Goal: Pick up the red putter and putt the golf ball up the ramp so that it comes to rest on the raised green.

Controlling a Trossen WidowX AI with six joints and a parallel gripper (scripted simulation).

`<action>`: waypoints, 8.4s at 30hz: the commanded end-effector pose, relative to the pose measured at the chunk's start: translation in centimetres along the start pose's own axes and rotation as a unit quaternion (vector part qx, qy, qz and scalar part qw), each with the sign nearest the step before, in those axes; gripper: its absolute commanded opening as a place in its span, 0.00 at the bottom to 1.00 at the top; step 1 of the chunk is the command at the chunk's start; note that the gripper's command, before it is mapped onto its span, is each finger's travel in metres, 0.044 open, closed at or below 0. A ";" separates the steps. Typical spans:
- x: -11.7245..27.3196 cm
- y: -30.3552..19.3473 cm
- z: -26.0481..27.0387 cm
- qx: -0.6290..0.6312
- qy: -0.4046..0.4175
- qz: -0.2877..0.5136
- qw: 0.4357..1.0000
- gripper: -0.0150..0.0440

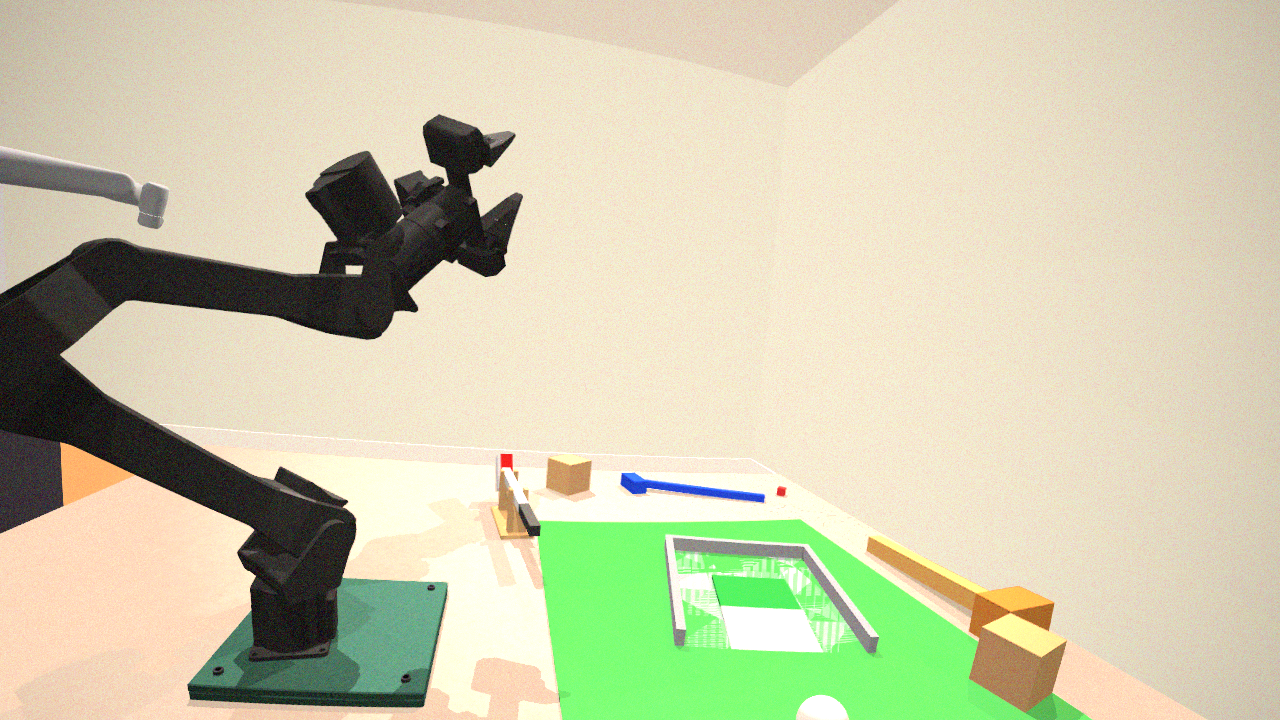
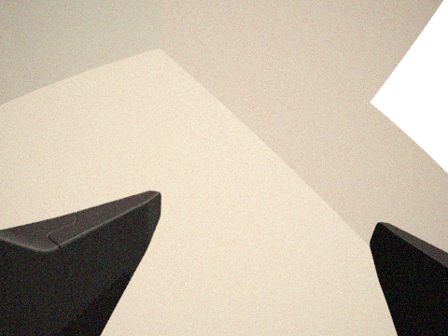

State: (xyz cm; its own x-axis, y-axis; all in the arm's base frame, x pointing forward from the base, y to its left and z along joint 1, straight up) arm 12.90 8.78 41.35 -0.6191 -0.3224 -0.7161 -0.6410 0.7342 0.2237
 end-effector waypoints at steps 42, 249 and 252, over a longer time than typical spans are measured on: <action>6.7 -10.1 23.0 -0.108 0.852 0.253 0.445 1.00; 22.9 -29.0 0.2 -0.312 0.221 0.899 0.215 0.25; 23.3 -29.1 0.5 -0.312 0.221 0.899 0.215 0.25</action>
State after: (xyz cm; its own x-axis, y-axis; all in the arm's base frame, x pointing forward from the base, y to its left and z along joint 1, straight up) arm 17.36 -19.71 18.42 -0.0138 0.0176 0.9998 0.9643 -0.2643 0.0179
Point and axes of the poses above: the point midway between the two fingers, 35 mm back from their tips, its own x axis back along the fingers, its own z axis across the jaws, y = z × x, the point moved 7 cm from there along x, back along the fingers, and after that the axes turned 10 degrees about x, right-handed, at the moved point
